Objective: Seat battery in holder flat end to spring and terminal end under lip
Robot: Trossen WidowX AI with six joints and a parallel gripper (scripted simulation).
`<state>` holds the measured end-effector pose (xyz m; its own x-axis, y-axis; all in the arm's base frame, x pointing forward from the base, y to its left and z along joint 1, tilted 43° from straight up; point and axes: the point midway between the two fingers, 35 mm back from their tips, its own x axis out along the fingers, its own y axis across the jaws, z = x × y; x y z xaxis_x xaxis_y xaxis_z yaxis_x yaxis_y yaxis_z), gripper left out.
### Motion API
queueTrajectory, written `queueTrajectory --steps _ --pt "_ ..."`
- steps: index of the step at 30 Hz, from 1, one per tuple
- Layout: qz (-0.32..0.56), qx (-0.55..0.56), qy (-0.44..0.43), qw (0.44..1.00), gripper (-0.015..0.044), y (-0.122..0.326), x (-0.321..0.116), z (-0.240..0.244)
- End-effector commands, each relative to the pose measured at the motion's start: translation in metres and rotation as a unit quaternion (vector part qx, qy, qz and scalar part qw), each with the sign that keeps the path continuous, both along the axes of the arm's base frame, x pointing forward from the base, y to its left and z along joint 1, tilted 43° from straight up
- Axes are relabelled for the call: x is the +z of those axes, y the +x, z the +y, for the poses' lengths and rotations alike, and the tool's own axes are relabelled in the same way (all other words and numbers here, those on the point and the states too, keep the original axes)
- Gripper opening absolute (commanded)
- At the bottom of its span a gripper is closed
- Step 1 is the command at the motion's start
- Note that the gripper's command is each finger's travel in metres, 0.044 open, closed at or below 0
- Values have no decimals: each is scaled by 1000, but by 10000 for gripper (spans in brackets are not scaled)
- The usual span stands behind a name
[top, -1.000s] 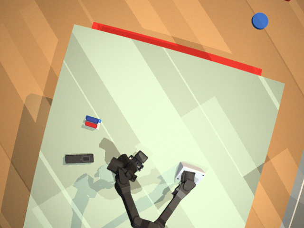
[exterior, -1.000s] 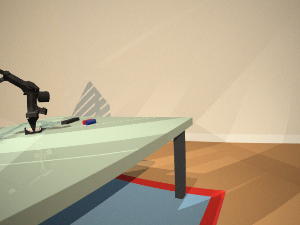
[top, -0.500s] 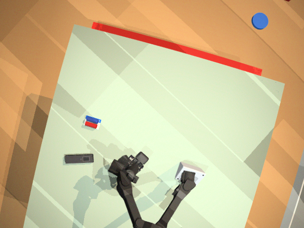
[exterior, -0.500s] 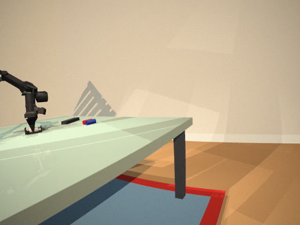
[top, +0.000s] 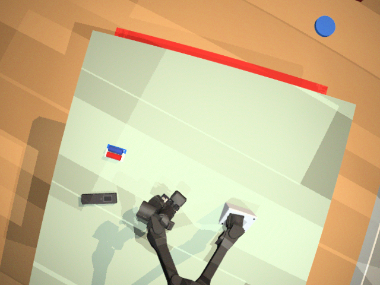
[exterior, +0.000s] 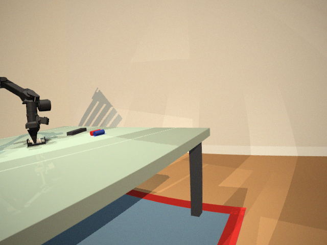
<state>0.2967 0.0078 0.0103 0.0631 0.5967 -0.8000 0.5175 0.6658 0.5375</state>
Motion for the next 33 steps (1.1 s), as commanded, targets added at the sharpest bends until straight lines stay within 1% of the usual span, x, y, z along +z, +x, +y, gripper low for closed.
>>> queueTrajectory --steps 1,5,9,24,27,33 --pt "2 -2 1 1000 83 -1 0 0" --pt "2 -3 0 1000 83 -1 0 0" --pt "2 -3 0 1000 185 -1 0 0" --pt "-1 0 0 1000 185 -2 11 -10" --pt "4 -3 1 1000 263 -5 18 -18" --pt "0 -1 -2 1000 421 -14 59 -55"
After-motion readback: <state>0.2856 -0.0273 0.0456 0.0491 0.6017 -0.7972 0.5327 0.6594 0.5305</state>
